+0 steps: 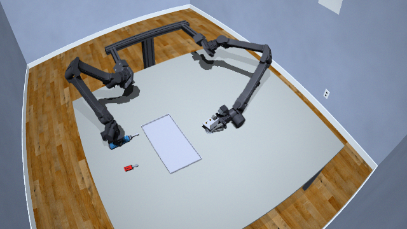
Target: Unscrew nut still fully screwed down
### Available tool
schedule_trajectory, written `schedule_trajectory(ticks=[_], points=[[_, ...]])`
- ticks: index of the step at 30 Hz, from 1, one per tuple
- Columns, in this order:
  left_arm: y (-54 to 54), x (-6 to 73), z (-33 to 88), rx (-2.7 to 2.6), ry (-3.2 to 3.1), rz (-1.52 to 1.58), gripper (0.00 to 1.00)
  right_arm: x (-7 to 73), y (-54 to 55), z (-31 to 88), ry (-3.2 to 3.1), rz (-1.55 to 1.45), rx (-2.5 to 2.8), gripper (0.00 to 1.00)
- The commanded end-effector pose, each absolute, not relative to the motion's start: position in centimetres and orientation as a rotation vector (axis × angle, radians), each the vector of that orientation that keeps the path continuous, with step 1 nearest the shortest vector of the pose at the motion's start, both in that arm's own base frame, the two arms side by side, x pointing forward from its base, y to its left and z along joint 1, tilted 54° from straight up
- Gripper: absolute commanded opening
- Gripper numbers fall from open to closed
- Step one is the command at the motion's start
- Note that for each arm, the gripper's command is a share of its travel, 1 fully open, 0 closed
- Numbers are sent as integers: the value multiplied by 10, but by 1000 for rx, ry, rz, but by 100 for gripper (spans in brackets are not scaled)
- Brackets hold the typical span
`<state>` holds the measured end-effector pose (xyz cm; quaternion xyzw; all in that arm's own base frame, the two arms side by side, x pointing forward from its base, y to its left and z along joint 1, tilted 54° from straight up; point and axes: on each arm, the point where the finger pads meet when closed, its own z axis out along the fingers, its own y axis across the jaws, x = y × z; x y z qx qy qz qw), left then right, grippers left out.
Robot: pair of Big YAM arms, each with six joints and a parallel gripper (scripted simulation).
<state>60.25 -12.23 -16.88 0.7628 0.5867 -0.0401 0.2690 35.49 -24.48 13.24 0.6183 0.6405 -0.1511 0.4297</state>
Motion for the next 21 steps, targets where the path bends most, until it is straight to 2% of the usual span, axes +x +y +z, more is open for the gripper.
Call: schedule_trajectory(ticks=[1,21], points=[[-128,605,-166,2060,1569,-103,59,370,-240,145,1586,-347,1505,42],[-128,605,-166,2060,1569,-103,59,367,-238,140,1597,-352,1508,42]])
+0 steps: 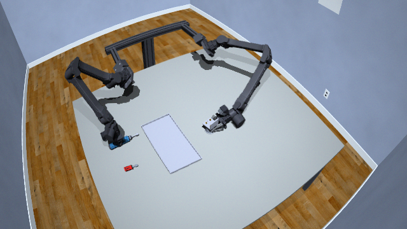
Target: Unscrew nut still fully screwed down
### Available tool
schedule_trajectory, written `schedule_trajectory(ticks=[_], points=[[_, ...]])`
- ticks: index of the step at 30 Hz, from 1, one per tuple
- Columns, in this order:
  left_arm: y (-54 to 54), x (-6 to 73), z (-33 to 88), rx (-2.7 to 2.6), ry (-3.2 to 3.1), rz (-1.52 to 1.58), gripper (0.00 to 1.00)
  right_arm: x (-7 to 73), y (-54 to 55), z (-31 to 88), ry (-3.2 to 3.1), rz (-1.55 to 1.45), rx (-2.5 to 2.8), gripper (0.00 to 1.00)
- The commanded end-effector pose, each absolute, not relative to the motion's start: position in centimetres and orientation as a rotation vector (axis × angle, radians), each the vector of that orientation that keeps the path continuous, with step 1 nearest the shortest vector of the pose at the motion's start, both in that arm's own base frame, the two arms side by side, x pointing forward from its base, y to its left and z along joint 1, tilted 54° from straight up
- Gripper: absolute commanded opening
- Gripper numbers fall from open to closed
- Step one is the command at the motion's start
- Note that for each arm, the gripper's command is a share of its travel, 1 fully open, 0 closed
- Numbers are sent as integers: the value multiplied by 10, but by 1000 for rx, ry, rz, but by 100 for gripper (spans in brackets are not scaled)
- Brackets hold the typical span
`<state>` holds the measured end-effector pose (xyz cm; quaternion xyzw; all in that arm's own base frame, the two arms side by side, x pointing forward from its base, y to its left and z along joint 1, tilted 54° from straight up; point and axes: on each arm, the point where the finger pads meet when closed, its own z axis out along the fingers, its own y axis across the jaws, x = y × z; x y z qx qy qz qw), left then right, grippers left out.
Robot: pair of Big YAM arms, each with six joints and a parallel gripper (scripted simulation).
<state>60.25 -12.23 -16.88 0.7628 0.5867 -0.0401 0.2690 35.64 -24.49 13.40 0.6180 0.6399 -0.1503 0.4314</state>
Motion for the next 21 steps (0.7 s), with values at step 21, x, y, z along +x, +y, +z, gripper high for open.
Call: schedule_trajectory(ticks=[21], points=[[-128,605,-166,2060,1569,-103,59,365,-238,138,1602,-354,1509,42]])
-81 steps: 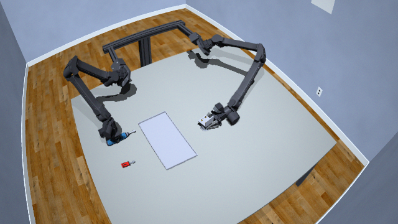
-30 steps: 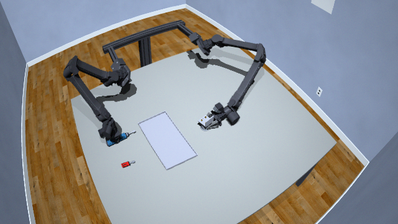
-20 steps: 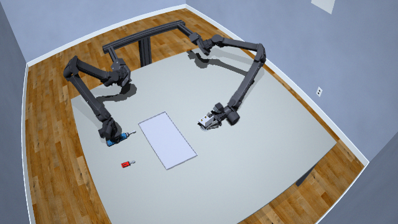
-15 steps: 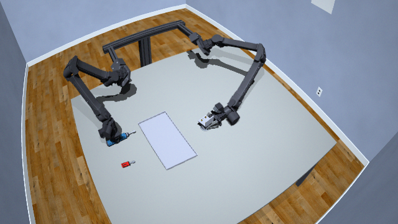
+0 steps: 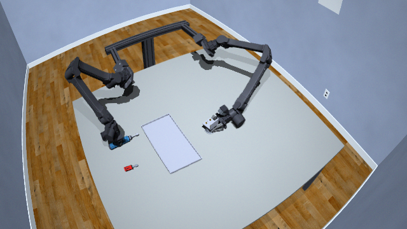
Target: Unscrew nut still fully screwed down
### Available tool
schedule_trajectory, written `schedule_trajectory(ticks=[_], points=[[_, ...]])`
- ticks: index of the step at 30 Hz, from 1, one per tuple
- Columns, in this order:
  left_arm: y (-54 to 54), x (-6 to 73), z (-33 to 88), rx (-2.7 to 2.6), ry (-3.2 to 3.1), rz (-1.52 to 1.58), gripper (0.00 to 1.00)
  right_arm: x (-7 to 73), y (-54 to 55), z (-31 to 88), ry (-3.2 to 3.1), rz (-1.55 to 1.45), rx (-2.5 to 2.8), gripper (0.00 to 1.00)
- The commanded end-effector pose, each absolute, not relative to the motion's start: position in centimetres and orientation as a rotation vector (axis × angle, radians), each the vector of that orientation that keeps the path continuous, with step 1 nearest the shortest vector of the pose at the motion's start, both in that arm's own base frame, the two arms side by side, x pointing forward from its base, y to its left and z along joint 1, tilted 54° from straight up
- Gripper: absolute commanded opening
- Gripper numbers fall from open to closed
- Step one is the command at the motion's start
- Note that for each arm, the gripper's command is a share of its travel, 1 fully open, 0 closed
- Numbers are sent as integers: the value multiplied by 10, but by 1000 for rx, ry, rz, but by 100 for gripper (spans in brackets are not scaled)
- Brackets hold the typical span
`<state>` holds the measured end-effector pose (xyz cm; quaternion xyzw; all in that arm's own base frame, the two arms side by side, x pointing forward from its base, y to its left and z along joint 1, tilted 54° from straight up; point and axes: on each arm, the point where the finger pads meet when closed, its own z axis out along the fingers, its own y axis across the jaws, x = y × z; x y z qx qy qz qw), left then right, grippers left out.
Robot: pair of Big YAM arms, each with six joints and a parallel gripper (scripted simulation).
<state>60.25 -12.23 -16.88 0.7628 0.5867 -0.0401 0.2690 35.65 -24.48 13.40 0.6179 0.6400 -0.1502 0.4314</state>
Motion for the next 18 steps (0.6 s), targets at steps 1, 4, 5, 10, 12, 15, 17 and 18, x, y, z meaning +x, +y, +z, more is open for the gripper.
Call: schedule_trajectory(ticks=[1,4,5,10,12,15,17,18], points=[[-128,605,-166,2060,1569,-103,59,365,-238,138,1602,-354,1509,42],[-128,605,-166,2060,1569,-103,59,365,-238,138,1602,-354,1509,42],[-128,605,-166,2060,1569,-103,59,365,-237,137,1603,-355,1509,42],[-128,605,-166,2060,1569,-103,59,364,-237,135,1607,-357,1511,42],[-128,605,-166,2060,1569,-103,59,364,-237,135,1607,-357,1511,42],[-128,605,-166,2060,1569,-103,59,364,-237,135,1607,-357,1511,42],[-128,605,-166,2060,1569,-103,59,364,-237,135,1607,-357,1511,42],[-128,605,-166,2060,1569,-103,59,364,-237,135,1607,-357,1511,42]])
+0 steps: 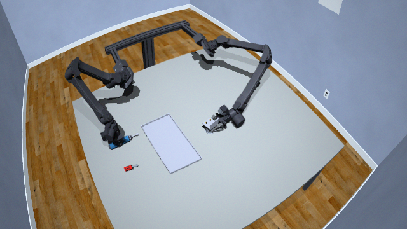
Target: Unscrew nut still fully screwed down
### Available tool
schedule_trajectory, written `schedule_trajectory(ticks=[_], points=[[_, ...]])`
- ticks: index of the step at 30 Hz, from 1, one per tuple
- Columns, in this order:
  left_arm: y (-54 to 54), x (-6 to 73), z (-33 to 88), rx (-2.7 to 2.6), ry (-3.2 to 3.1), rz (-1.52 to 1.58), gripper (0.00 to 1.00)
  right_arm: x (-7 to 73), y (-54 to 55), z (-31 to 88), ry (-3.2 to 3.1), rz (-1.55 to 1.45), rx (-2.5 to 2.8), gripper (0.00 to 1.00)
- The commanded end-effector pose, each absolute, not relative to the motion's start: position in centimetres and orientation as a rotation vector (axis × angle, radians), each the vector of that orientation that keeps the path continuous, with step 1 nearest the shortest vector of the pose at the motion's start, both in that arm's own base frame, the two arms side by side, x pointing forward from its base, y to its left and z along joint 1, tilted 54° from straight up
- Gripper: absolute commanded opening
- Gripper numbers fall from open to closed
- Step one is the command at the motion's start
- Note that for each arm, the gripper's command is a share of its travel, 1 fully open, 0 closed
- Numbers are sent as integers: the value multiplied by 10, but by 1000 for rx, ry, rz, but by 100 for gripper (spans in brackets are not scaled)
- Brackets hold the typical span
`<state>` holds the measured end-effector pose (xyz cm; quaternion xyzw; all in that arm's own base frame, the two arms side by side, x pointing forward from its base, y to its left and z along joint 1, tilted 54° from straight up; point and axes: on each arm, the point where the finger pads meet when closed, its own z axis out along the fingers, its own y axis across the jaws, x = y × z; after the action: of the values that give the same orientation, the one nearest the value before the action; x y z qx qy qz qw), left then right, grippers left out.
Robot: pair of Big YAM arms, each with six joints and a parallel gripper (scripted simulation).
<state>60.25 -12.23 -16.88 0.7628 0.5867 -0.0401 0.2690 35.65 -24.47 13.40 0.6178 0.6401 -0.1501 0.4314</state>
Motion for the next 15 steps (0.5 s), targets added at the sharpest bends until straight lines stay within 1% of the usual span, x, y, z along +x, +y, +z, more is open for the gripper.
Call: schedule_trajectory(ticks=[1,15], points=[[-128,605,-166,2060,1569,-103,59,364,-237,135,1607,-357,1511,42],[-128,605,-166,2060,1569,-103,59,364,-237,136,1606,-356,1511,42]])
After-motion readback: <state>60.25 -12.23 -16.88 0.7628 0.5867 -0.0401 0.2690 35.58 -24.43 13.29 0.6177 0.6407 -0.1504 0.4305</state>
